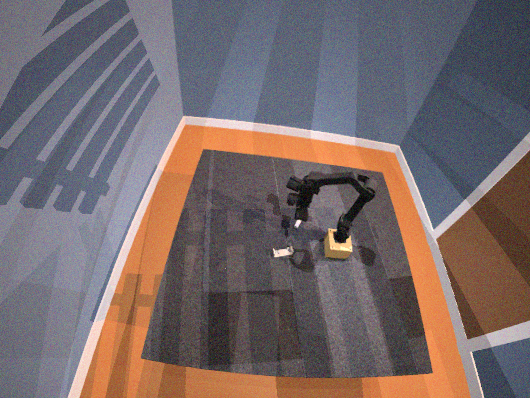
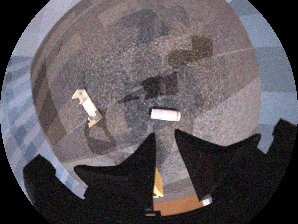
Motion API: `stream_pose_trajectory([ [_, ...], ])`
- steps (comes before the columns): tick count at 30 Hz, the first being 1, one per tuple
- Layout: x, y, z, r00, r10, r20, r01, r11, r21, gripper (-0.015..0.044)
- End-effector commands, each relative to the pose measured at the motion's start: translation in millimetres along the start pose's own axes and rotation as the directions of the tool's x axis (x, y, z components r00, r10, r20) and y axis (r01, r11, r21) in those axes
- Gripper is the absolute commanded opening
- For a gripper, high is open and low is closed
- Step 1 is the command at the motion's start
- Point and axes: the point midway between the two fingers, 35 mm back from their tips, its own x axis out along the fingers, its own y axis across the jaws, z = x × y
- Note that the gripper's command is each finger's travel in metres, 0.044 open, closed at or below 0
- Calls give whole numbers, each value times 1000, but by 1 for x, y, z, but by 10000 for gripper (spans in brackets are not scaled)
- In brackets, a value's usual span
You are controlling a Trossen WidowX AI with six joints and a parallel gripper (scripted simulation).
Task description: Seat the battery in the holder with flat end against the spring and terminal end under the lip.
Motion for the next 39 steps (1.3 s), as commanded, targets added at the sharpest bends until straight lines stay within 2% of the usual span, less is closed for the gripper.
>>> stream_pose_trajectory([
  [1, 20, -5, -4, 1000, 3, -17, -9, 937, -350, 210],
  [2, 24, -6, -4, 1000, 2, -17, -10, 901, -434, 235],
  [7, 43, -12, -7, 1000, 0, -18, -14, 613, -790, 235],
  [11, 57, -16, -10, 1000, -2, -18, -17, 303, -953, 235],
  [12, 58, -16, -10, 1000, -3, -18, -17, 260, -966, 235],
  [39, 68, -17, -10, 1000, -3, -18, -17, 245, -969, 235],
])
